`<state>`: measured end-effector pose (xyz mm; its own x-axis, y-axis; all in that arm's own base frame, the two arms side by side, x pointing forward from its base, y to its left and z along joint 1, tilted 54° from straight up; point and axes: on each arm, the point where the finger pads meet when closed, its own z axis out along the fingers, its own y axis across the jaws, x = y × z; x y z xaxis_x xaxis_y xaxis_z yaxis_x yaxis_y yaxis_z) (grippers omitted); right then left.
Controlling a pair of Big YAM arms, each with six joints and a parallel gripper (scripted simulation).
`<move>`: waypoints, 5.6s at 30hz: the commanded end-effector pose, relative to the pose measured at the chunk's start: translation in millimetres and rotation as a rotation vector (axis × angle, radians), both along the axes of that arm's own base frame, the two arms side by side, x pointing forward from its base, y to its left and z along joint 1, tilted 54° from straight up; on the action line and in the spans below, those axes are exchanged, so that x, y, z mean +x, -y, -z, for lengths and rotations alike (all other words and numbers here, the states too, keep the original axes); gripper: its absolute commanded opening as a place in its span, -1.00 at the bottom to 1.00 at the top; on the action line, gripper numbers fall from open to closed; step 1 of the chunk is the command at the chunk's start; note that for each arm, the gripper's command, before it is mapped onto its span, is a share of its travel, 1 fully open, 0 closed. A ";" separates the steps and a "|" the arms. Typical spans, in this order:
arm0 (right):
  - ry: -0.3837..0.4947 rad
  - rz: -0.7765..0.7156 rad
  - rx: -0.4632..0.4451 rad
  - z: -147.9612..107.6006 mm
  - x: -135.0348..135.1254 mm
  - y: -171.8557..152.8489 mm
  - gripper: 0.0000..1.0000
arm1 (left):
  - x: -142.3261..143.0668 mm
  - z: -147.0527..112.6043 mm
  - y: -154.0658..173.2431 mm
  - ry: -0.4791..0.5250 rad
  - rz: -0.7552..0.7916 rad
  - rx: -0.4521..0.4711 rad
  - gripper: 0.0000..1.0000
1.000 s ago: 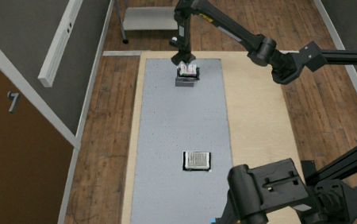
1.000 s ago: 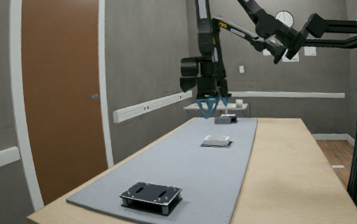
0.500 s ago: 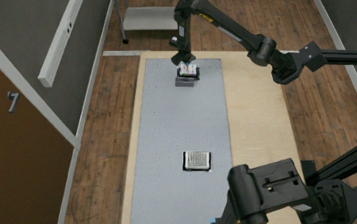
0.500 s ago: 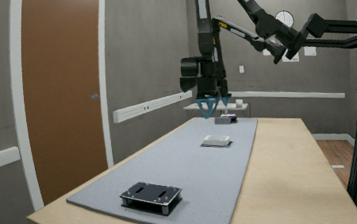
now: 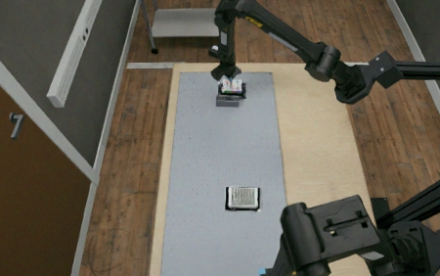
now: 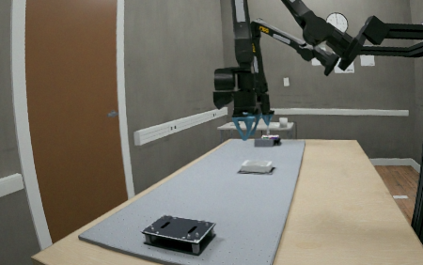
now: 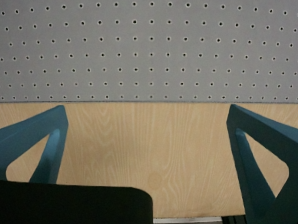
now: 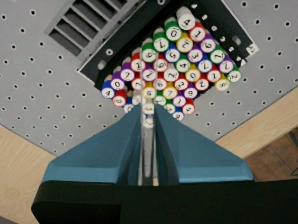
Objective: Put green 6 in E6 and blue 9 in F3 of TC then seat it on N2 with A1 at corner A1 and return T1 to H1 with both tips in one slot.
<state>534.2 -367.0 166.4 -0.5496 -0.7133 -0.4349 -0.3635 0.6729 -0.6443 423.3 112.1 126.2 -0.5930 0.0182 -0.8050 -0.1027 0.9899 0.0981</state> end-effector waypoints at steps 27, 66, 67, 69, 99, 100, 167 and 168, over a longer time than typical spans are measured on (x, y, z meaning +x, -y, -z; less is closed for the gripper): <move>0.000 0.010 -0.008 -28.9 -41.0 0.8 -0.82 | -0.3 -0.3 0.3 0.001 0.003 0.003 1.00; 0.029 -0.016 -0.013 -42.6 -42.5 -35.8 -0.82 | -0.3 -0.3 0.3 0.001 0.003 0.003 1.00; 0.029 -0.016 -0.012 -42.2 -42.3 -37.4 -0.82 | -0.3 -0.3 0.3 0.001 0.003 0.003 1.00; 0.029 -0.016 -0.012 -41.4 -42.1 -40.6 -0.82 | -0.3 -0.3 0.3 0.001 0.003 0.003 1.00; 0.031 -0.017 -0.010 -32.8 -40.6 -82.7 -0.82 | -0.3 -0.3 0.3 0.001 0.003 0.003 1.00; 0.031 -0.017 -0.010 -32.5 -40.6 -84.3 -0.82 | -0.3 -0.3 0.3 0.001 0.003 0.003 1.00; 0.032 -0.015 -0.004 -13.4 -38.4 -180.4 -0.82 | -0.3 -0.3 0.3 0.001 0.003 0.003 1.00; 0.033 -0.015 -0.004 -13.2 -38.2 -182.0 -0.82 | -0.3 -0.3 0.3 0.001 0.003 0.003 1.00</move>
<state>494.9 -195.4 168.5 -0.5385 -0.7227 -0.4333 -0.3707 0.6649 -0.6484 423.3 112.1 126.2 -0.5930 0.0182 -0.8050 -0.1027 0.9899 0.0981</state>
